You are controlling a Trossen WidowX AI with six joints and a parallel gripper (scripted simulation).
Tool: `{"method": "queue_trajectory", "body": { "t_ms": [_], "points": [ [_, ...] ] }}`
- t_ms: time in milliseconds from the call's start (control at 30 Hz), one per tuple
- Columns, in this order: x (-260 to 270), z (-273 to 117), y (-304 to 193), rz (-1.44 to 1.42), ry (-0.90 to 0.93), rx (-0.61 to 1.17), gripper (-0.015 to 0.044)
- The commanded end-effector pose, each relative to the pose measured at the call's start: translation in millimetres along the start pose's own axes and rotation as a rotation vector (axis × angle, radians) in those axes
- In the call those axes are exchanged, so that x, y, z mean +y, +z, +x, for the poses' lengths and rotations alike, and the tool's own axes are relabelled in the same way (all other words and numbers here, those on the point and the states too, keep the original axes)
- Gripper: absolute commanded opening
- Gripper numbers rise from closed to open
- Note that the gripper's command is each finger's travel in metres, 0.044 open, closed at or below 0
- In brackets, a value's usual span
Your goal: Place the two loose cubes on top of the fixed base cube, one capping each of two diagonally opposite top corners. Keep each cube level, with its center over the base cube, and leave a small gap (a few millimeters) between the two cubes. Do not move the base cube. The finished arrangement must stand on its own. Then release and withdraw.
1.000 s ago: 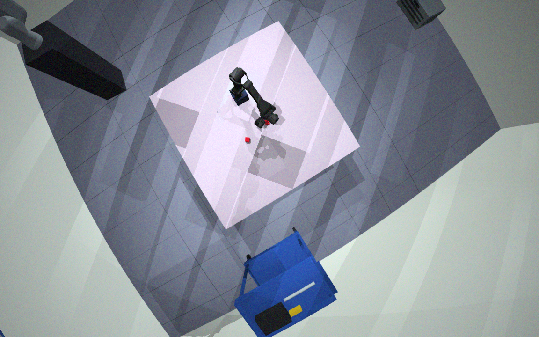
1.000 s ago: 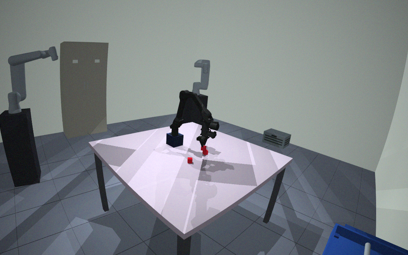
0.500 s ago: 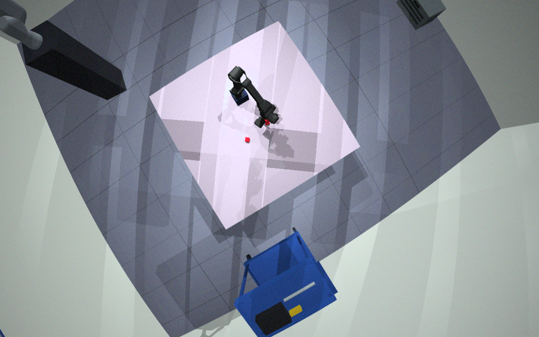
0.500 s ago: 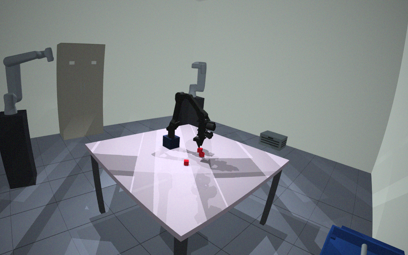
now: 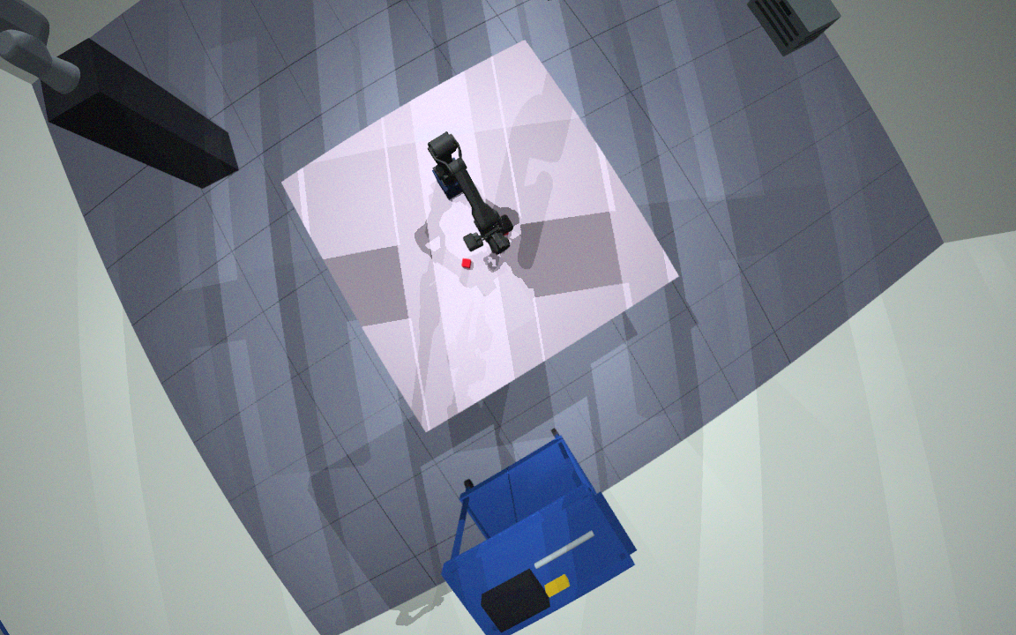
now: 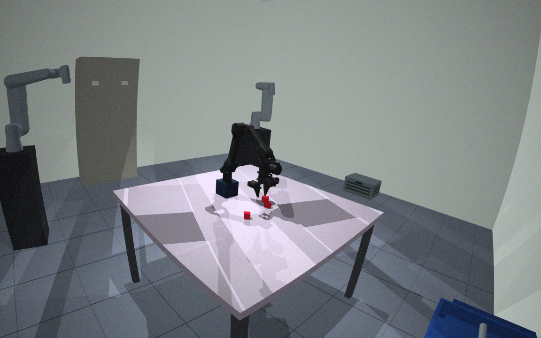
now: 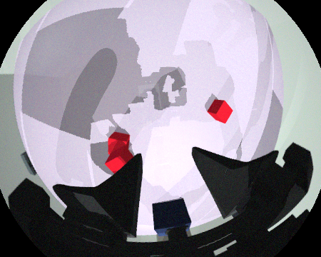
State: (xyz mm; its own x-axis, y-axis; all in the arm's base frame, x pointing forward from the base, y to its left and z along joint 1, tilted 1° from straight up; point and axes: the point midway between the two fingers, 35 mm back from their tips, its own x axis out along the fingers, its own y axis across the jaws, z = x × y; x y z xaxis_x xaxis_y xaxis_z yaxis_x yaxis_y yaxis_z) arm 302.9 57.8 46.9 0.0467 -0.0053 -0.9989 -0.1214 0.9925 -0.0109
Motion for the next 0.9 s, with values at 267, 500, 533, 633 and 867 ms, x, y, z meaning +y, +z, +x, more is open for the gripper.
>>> {"method": "queue_trajectory", "body": {
  "t_ms": [267,500,533,633,867],
  "points": [
    [-94.2,-24.1,26.2,0.498,-0.004,-0.005,0.0265],
    [-127.7,-32.2,28.2,0.659,-0.001,-0.005,0.0265],
    [-127.7,-32.2,28.2,0.659,-0.001,-0.005,0.0265],
    [-127.7,-32.2,28.2,0.659,-0.001,-0.005,0.0265],
    [-127.8,28.1,28.4,0.659,-0.001,-0.005,0.0265]
  ]
}}
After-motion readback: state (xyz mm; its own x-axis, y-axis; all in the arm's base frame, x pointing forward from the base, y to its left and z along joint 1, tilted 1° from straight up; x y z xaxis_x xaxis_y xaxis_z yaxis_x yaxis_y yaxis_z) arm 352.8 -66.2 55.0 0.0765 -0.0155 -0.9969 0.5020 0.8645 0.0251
